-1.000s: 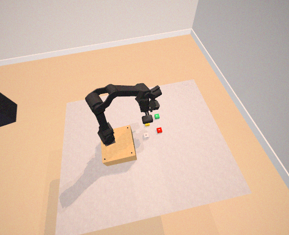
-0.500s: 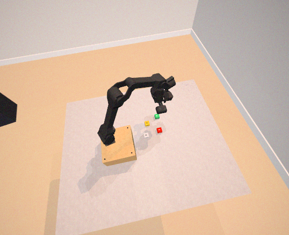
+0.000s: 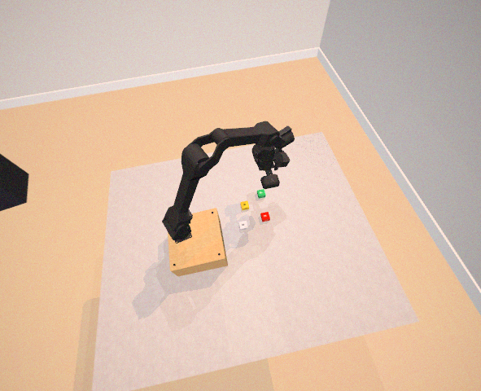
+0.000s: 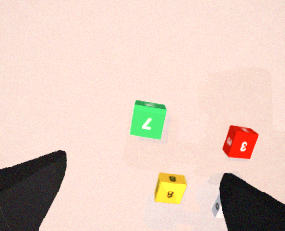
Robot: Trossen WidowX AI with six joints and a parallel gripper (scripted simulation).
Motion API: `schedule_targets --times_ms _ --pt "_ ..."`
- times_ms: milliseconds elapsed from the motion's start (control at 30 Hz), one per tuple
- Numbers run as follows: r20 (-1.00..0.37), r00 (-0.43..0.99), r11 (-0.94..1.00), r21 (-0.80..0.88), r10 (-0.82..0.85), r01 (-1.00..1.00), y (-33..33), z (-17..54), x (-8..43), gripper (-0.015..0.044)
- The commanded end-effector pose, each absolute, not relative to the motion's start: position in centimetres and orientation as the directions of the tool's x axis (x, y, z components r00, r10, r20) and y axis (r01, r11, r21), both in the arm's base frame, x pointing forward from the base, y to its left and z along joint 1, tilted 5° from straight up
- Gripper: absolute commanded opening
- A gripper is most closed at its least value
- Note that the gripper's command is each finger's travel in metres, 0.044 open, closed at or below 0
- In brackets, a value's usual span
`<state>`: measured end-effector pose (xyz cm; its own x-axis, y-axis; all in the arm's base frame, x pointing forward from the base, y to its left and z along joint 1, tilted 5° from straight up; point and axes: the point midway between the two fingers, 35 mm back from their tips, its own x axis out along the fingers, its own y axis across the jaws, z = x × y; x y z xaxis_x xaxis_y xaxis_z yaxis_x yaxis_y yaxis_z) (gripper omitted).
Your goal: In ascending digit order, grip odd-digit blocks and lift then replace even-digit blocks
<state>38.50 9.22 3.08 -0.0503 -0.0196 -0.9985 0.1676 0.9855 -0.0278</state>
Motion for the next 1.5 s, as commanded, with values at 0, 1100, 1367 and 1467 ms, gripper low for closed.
schedule_targets --times_ms 0,1100,1367,1467 --pt "-0.999 -0.051 0.984 -0.026 -0.018 0.174 9.3 3.1 38.5 0.04" --pt "-0.998 -0.054 0.984 -0.036 -0.027 0.174 -1.9 3.5 34.7 0.04" --pt "-0.998 -0.059 0.984 -0.036 -0.027 0.174 -1.8 4.3 28.6 0.04" --pt "-0.998 -0.061 0.984 -0.037 -0.027 0.174 -1.8 4.2 25.1 0.04"
